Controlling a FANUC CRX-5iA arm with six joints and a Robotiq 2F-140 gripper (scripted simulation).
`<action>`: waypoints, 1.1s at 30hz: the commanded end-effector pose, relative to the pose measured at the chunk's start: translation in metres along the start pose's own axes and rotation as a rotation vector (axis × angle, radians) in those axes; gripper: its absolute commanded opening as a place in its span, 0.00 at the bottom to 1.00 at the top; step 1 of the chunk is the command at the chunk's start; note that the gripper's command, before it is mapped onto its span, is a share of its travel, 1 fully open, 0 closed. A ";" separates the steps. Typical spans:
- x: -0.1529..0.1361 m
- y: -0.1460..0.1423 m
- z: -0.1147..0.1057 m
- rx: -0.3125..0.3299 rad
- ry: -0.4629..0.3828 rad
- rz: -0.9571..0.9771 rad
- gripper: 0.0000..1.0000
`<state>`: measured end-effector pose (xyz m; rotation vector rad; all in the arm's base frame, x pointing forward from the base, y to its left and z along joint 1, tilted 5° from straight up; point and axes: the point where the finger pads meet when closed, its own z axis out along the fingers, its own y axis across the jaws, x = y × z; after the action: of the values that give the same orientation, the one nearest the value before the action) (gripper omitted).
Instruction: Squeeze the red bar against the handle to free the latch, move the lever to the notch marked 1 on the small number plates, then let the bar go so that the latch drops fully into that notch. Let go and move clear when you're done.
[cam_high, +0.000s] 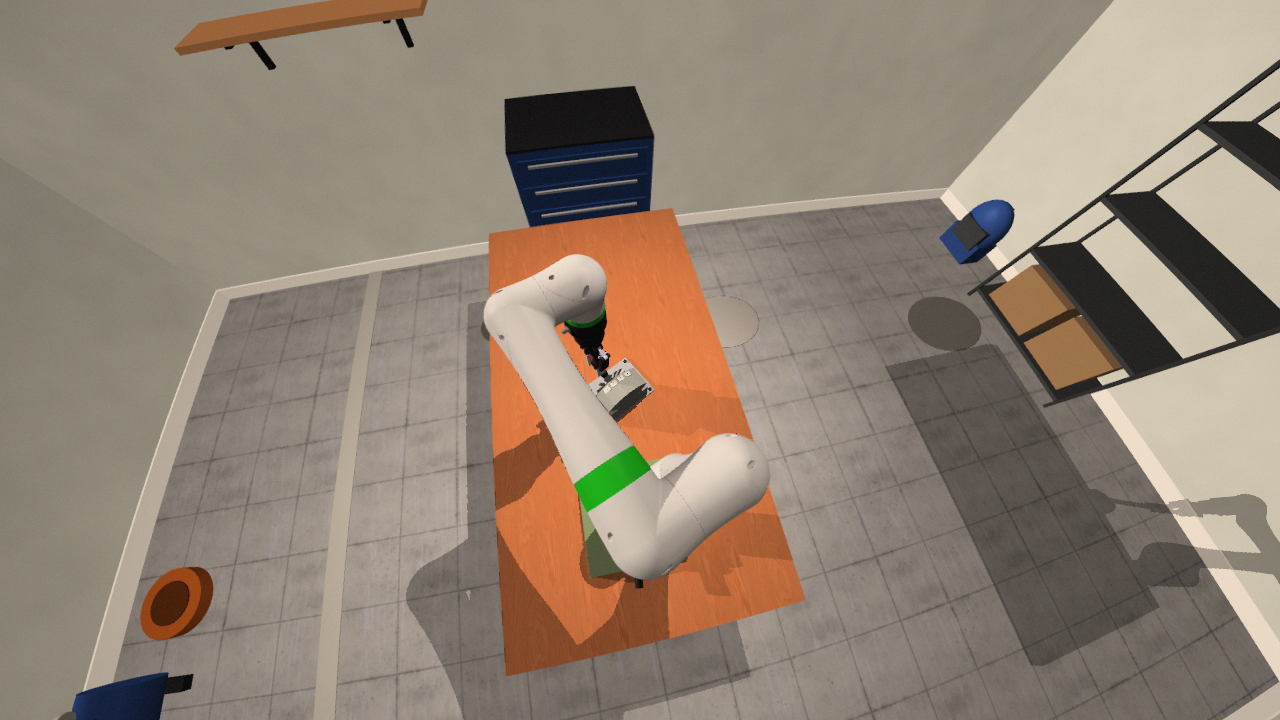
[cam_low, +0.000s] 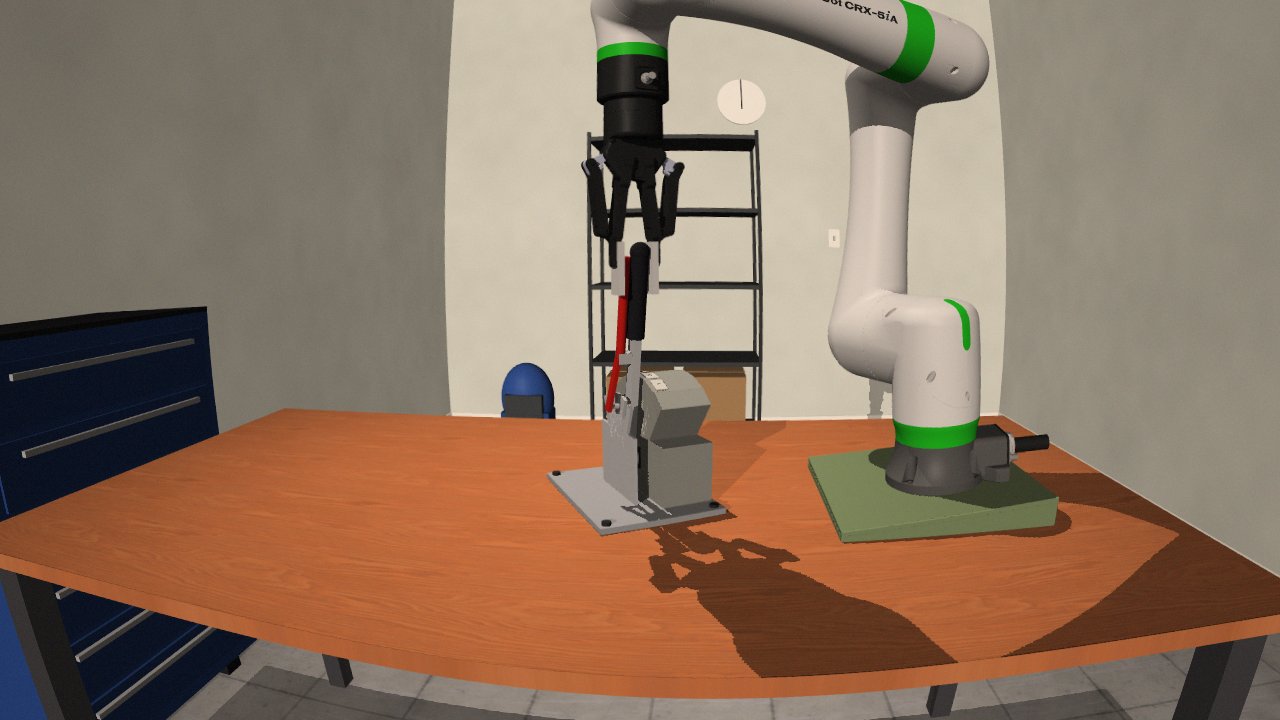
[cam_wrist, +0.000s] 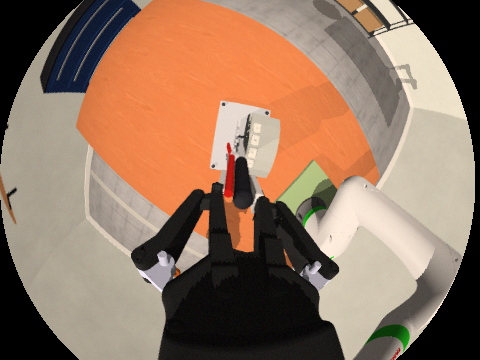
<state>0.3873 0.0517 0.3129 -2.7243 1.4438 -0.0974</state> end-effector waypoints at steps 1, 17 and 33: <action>-0.002 0.000 0.001 0.000 -0.001 0.000 0.00; -0.036 0.000 0.009 0.000 -0.001 0.000 0.00; -0.053 0.000 0.016 0.000 -0.001 0.000 0.00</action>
<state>0.3593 0.0952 0.2963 -2.7242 1.4438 -0.0971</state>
